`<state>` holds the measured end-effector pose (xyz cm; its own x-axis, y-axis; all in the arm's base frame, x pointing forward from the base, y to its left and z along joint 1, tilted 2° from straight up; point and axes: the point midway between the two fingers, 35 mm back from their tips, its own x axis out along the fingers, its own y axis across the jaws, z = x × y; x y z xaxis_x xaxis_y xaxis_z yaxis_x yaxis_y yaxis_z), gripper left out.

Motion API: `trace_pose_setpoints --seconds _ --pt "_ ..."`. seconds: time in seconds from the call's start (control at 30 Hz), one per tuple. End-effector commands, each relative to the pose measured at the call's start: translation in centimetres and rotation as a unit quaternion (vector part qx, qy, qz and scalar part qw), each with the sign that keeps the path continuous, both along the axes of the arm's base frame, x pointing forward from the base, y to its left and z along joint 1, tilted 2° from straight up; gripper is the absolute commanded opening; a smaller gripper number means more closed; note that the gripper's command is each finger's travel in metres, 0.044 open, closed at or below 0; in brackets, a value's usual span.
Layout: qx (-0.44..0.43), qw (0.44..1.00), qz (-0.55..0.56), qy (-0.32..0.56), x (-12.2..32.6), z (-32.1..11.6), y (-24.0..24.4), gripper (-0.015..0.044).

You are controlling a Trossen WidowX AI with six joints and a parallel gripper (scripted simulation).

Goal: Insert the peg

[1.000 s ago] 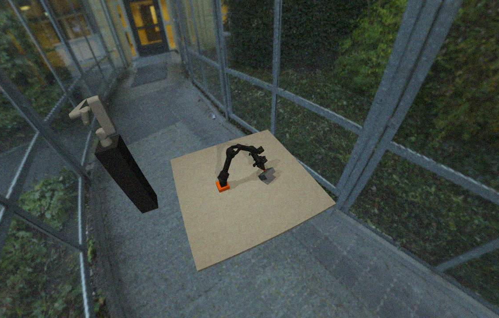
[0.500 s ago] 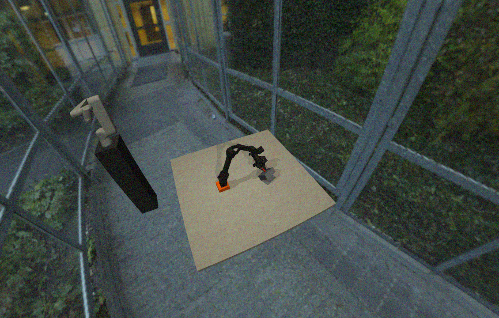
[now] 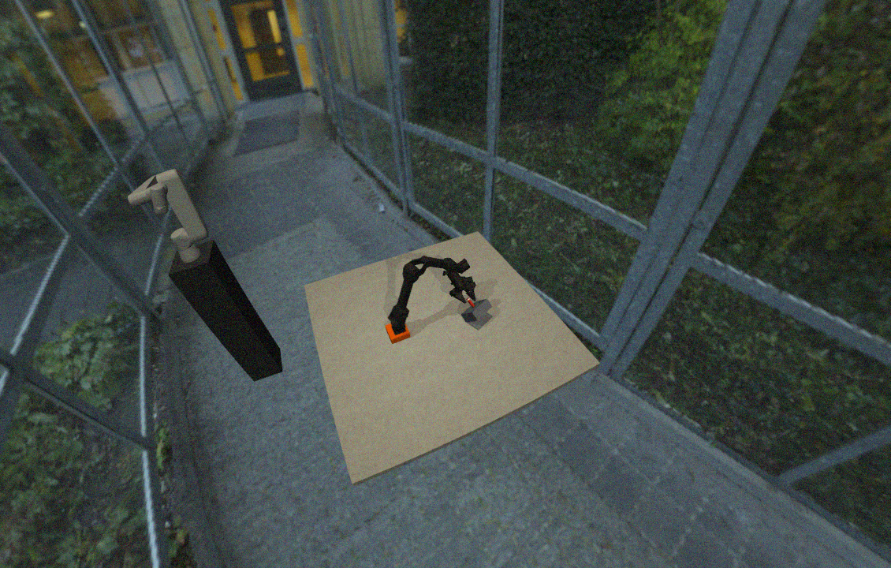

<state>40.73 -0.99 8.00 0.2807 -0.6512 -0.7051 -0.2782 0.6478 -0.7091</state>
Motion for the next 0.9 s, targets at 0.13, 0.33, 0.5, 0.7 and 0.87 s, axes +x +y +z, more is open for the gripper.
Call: trace_pose_setpoints --seconds 0.13,0.33,0.5,0.7,0.87 --pt "0.002 1.000 -0.001 -0.006 -0.2 1.4 1.2 0.0440" --pt "0.002 1.000 0.000 -0.006 -0.5 2.2 2.2 0.0440" --pt "0.002 1.000 0.000 -0.005 -0.9 2.9 2.9 0.0440" --pt "0.002 1.000 0.000 -0.005 -1.3 3.8 3.9 0.0440" --pt "0.002 1.000 0.001 -0.005 -1.7 4.5 4.7 0.0440"
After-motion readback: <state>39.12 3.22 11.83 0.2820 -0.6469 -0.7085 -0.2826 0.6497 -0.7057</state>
